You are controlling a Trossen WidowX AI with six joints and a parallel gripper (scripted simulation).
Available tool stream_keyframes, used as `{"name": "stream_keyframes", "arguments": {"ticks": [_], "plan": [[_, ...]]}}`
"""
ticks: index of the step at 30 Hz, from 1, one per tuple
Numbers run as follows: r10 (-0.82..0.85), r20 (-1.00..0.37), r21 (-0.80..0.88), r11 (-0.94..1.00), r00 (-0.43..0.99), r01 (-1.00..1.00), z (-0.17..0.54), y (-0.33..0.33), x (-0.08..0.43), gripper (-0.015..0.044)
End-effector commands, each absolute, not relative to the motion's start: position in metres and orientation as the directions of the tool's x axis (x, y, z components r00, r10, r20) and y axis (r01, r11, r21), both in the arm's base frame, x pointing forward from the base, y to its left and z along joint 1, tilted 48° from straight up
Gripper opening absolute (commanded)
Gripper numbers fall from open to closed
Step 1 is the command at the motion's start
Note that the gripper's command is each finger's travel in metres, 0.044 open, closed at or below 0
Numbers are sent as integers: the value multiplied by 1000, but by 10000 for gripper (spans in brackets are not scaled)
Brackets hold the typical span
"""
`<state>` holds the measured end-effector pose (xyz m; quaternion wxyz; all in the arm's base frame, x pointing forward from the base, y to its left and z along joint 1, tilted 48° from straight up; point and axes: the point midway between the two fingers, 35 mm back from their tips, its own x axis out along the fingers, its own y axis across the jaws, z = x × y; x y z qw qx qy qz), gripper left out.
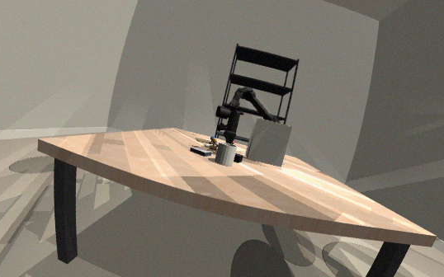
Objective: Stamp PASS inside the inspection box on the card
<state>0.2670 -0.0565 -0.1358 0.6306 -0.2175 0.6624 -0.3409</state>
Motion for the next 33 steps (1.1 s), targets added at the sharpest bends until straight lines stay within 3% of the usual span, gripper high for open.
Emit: {"name": "stream_keyframes", "arguments": {"ticks": [1,33], "plan": [[-718,-687,-726,672,-110,145,-134,-55,268,0],[-716,-689,-724,674,-109,146,-108,-26,273,0]]}}
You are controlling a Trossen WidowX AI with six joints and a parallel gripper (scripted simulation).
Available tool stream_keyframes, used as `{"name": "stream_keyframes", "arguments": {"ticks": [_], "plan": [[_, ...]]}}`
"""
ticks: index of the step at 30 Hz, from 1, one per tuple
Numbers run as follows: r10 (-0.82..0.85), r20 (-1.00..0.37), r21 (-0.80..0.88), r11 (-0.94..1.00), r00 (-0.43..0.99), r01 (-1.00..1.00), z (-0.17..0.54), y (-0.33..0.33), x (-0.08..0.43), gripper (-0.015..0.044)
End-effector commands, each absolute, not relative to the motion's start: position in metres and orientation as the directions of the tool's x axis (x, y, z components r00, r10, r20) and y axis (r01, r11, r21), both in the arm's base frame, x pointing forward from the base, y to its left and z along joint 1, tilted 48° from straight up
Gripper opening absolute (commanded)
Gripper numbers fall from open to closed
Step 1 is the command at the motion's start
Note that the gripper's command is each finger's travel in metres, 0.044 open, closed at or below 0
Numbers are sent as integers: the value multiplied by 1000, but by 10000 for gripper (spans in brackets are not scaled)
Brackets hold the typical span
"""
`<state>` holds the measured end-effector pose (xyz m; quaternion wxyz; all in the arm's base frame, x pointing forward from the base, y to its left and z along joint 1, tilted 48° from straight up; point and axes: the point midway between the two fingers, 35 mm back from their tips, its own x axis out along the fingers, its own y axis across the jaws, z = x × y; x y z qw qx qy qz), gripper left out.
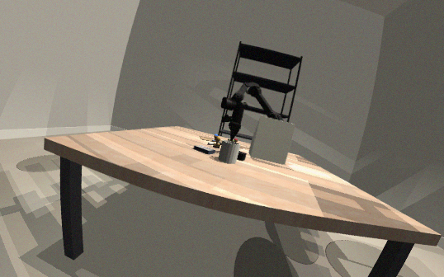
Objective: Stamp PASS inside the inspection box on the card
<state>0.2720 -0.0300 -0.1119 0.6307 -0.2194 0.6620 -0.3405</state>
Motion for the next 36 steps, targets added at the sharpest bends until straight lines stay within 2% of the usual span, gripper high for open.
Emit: {"name": "stream_keyframes", "arguments": {"ticks": [1,11,36], "plan": [[-716,-689,-724,674,-109,146,-107,-25,273,0],[-716,-690,-723,675,-109,147,-96,-18,274,0],[-712,-694,-717,671,-106,189,-5,-98,261,0]]}}
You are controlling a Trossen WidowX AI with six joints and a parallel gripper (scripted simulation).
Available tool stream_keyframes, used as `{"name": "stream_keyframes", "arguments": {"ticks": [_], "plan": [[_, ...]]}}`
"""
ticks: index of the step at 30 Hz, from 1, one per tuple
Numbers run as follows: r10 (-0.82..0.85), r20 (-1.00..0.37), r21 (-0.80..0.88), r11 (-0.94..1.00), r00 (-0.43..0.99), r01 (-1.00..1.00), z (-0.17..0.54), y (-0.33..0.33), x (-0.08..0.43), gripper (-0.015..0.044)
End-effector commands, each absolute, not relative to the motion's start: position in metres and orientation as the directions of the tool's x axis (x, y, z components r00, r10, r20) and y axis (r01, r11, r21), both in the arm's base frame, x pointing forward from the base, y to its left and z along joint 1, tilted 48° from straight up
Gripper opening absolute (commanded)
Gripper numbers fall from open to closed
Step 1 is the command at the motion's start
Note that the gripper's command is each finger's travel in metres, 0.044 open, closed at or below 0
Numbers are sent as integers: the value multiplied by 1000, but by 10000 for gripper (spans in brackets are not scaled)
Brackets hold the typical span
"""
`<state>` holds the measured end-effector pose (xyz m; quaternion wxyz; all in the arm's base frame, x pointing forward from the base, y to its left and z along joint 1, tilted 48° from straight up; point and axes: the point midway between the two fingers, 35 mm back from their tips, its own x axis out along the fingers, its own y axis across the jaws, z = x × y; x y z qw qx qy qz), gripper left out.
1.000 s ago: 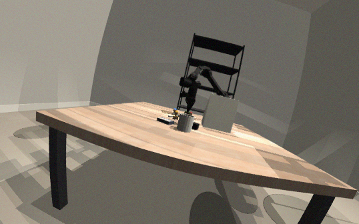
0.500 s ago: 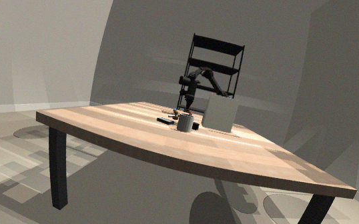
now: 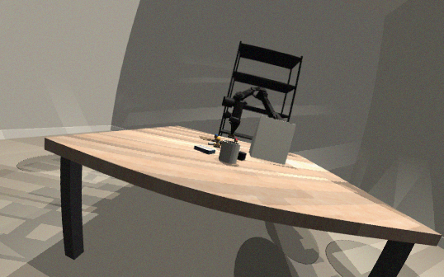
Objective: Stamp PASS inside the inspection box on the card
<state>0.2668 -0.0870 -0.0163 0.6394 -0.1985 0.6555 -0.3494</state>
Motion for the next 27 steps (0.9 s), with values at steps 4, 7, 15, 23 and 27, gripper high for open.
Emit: {"name": "stream_keyframes", "arguments": {"ticks": [4,7,15,23,27], "plan": [[-716,-690,-721,665,-108,196,8,-111,253,0],[-719,-686,-724,660,-110,201,17,-119,247,0],[-721,-684,-726,657,-111,204,21,-124,244,0],[-721,-684,-725,657,-111,204,17,-128,244,0],[-720,-685,-725,658,-111,204,15,-130,244,0]]}}
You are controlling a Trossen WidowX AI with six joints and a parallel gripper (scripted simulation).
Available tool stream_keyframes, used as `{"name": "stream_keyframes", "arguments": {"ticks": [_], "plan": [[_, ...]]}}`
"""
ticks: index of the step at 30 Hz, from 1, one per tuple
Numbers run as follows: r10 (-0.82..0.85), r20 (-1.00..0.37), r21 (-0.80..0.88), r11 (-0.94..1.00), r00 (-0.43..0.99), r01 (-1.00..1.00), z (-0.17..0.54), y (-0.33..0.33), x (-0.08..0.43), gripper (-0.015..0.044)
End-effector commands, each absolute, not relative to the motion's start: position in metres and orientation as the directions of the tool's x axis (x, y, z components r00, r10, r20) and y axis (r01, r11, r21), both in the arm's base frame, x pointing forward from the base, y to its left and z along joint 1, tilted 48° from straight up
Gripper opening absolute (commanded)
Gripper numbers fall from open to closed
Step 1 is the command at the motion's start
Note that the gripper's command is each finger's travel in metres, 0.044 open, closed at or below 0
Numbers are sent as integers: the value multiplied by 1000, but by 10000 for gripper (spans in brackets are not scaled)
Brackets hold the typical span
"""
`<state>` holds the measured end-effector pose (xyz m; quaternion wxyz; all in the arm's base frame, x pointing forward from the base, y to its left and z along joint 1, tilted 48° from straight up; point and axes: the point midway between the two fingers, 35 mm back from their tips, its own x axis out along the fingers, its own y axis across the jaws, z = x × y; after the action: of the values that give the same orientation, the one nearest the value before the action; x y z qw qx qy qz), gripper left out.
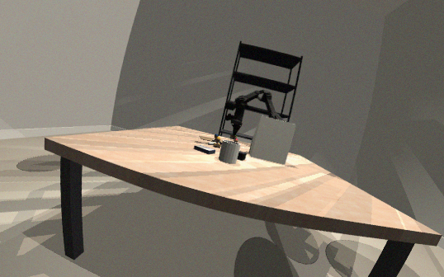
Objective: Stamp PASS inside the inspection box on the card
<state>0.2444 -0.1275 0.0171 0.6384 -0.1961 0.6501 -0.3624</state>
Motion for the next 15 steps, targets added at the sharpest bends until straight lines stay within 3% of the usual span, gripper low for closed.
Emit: {"name": "stream_keyframes", "arguments": {"ticks": [1,15], "plan": [[-720,-685,-725,658,-111,204,15,-130,244,0],[-720,-685,-724,658,-111,204,8,-137,243,0]]}}
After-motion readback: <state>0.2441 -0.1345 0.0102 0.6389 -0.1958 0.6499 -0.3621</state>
